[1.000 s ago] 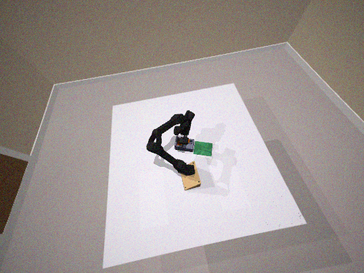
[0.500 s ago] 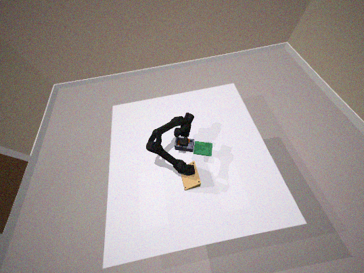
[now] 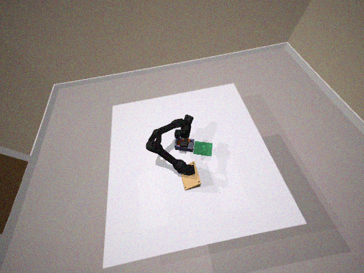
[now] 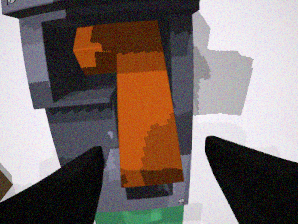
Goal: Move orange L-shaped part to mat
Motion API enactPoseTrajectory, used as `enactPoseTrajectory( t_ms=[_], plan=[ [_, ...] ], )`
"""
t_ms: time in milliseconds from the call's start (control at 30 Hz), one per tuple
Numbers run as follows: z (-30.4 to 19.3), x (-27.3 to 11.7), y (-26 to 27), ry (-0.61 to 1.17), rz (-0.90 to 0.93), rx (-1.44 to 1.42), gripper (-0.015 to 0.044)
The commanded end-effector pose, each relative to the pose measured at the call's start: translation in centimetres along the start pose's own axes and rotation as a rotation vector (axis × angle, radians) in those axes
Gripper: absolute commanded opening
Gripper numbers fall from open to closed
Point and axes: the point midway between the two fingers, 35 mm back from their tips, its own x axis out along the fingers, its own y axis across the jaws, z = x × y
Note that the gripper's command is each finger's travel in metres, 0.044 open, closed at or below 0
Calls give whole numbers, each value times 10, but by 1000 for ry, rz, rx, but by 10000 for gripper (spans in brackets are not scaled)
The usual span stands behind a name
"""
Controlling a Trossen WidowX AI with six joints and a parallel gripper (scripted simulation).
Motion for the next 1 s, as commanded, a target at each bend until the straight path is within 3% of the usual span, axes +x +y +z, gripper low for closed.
enactPoseTrajectory(
  t_ms=[0, 233, 400, 733, 833, 967],
  plan=[
    [0, 9, 3, -6, 9, 8, 280],
    [0, 14, 4, -7, 9, 8, 280],
    [0, 11, 1, -1, 3, 0, 149],
    [0, 11, 1, -1, 3, 0, 82],
    [0, 11, 1, -1, 3, 0, 3],
    [0, 11, 1, -1, 3, 0, 0]
  ],
)
